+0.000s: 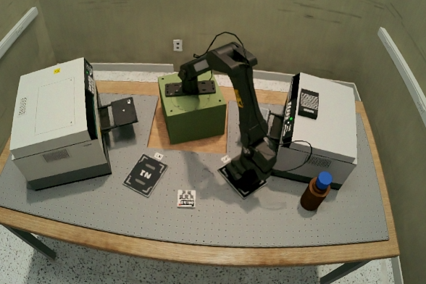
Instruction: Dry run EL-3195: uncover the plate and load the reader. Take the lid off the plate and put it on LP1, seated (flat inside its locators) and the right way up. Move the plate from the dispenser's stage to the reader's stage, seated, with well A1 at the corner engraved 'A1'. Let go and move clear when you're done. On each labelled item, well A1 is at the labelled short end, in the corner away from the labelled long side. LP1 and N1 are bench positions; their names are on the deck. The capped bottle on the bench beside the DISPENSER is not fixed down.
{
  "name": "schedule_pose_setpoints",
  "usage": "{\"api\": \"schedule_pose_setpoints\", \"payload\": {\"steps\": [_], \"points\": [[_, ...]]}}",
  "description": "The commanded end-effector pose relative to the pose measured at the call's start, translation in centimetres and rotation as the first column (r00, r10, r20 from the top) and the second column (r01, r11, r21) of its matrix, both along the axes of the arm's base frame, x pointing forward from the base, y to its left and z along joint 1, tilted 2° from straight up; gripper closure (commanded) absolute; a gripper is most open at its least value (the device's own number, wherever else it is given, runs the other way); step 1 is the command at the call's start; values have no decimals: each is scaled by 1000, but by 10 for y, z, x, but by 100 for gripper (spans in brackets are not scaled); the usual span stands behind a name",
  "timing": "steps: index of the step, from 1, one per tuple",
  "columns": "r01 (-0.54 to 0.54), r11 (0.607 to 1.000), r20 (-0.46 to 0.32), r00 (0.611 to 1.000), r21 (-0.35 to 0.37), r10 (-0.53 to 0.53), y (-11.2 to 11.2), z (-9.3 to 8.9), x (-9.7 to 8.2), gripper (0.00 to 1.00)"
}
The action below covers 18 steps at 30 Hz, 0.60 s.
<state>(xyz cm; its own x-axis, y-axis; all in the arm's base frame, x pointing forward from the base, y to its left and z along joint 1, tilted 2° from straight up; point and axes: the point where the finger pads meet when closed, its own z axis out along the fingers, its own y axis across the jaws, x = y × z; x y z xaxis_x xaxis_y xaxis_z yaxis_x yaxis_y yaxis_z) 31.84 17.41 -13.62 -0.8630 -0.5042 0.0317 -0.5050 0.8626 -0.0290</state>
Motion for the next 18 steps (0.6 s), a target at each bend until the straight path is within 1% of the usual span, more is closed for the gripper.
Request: {"api": "schedule_pose_setpoints", "payload": {"steps": [1,3,6,9,10,18], "points": [[4,1000,40,999,31,-5,7,0,17,14],[2,999,61,998,43,-5,10,7,23,14],[-1,1000,40,999,31,0,8,-6,17,14],[-1,1000,40,999,31,0,8,-7,17,14],[-2,999,72,997,49,-2,13,7,25,14],[-2,999,60,998,42,0,12,8,22,14]]}}
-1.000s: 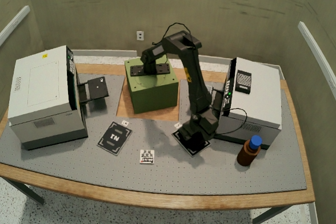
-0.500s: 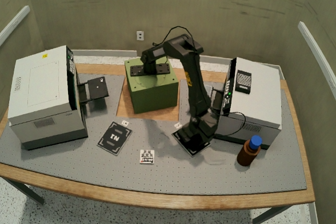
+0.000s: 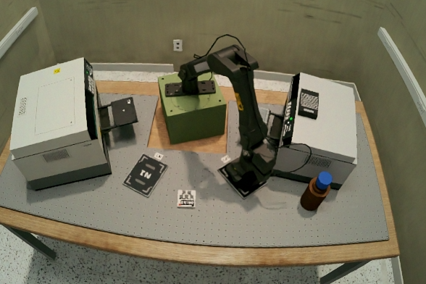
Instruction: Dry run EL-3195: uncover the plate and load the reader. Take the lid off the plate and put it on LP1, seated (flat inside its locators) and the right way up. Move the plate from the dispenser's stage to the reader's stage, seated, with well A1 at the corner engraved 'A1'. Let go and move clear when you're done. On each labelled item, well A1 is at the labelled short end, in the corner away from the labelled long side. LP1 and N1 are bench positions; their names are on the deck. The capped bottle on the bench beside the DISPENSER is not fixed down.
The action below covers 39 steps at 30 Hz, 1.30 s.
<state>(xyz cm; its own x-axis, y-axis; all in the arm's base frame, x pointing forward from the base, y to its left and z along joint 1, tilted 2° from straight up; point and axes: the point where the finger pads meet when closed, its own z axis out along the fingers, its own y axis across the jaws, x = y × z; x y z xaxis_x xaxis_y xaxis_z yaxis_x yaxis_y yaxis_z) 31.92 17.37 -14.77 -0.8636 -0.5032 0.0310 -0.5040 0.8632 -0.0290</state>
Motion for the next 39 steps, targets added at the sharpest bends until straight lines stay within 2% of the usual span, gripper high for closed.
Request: {"api": "schedule_pose_setpoints", "payload": {"steps": [1,29,39], "points": [[-3,999,58,998,41,1,12,20,21,14],[-6,999,50,999,37,4,12,25,19,14],[-7,999,71,997,49,4,16,23,25,14]]}}
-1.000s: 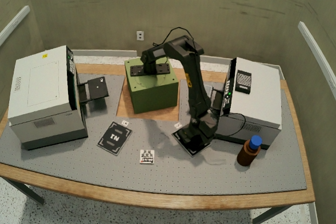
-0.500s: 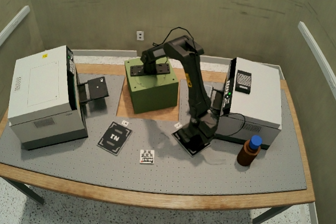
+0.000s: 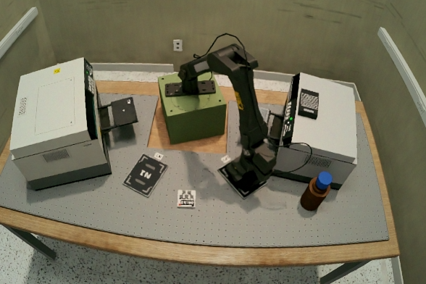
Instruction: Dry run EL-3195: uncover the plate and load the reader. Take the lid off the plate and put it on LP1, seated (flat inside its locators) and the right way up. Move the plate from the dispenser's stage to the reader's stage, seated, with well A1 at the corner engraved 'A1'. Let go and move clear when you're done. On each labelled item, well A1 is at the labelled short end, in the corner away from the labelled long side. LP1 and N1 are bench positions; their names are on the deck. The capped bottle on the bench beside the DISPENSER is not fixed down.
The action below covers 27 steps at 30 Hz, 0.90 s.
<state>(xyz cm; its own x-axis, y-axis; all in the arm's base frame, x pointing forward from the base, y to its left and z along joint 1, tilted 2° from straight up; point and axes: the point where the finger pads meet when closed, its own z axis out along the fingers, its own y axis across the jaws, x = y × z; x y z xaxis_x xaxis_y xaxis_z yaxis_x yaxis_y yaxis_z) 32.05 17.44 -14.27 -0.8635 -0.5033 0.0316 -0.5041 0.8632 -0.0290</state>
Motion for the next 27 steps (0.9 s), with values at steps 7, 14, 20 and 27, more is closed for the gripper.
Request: {"api": "schedule_pose_setpoints", "payload": {"steps": [7,14,20,27], "points": [[-7,999,71,997,48,4,15,15,23,14],[-6,1000,37,999,30,5,6,3,9,14],[-5,1000,27,1000,24,5,4,-4,6,14],[-5,1000,37,999,29,4,5,-2,6,14]]}}
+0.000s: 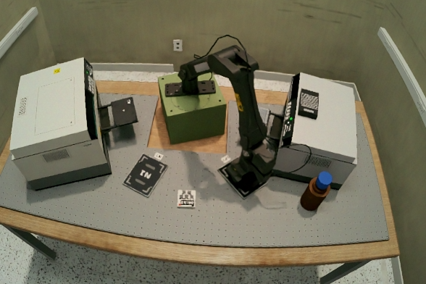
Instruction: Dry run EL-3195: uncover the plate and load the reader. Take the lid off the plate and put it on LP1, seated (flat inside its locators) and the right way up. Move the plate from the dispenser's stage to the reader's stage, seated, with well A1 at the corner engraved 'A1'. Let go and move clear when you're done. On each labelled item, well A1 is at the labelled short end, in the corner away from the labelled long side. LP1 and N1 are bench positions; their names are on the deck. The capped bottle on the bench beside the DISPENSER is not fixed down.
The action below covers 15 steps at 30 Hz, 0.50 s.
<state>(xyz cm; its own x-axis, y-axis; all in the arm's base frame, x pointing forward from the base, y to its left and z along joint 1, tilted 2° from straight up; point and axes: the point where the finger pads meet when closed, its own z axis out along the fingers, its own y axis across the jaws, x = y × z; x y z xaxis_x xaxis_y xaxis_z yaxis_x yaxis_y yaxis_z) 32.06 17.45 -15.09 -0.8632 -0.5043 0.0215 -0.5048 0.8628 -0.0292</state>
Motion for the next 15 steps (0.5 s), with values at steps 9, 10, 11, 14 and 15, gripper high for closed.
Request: {"api": "schedule_pose_setpoints", "payload": {"steps": [9,10,11,14,15], "points": [[-3,1000,36,999,29,2,6,7,9,14],[-3,1000,36,999,29,2,6,7,9,14],[-3,1000,33,999,27,2,5,7,8,14],[-3,1000,31,1000,26,2,4,6,7,14],[-3,1000,38,999,30,2,6,8,10,14]]}}
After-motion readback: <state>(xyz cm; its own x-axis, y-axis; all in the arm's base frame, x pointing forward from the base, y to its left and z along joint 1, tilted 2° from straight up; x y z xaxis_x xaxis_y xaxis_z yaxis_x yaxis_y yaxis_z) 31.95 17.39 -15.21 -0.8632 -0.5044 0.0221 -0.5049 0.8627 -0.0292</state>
